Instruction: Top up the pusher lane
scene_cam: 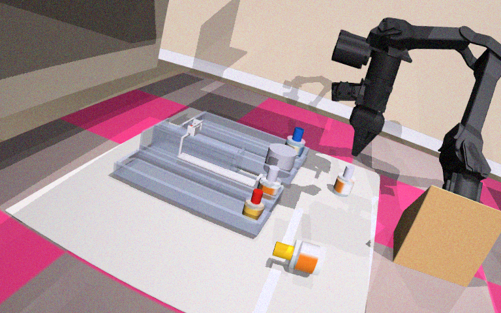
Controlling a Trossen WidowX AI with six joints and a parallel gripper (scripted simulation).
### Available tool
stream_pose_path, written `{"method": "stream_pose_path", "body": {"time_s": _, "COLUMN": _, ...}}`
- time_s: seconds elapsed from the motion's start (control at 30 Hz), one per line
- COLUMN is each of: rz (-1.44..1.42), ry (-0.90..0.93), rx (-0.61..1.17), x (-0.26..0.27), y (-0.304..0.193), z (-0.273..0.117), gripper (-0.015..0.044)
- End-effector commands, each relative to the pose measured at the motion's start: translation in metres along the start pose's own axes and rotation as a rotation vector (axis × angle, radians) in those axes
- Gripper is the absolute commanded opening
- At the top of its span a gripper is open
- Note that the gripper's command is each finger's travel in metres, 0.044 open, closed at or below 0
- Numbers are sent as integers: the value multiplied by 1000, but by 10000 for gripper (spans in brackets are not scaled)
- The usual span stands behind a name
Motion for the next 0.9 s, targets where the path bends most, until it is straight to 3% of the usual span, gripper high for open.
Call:
{"method": "stream_pose_path", "body": {"time_s": 0.0, "rz": -14, "ry": -17, "rx": 5, "x": 5, "y": -2, "z": 1, "gripper": 440}}
{"method": "stream_pose_path", "body": {"time_s": 0.13, "rz": -14, "ry": -18, "rx": 5, "x": 4, "y": -2, "z": 33, "gripper": 440}}
{"method": "stream_pose_path", "body": {"time_s": 0.87, "rz": -13, "ry": -18, "rx": 5, "x": 2, "y": -3, "z": 62, "gripper": 440}}
Point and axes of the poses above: the point midway between the two fingers, 35 mm back from their tips, its own z axis out along the fingers, its own x axis across the jaws, y = z × x, the point moved 7 cm from there along -z, back along the fingers, and after that the axes turned 15 degrees about z, right-handed, at the moved point
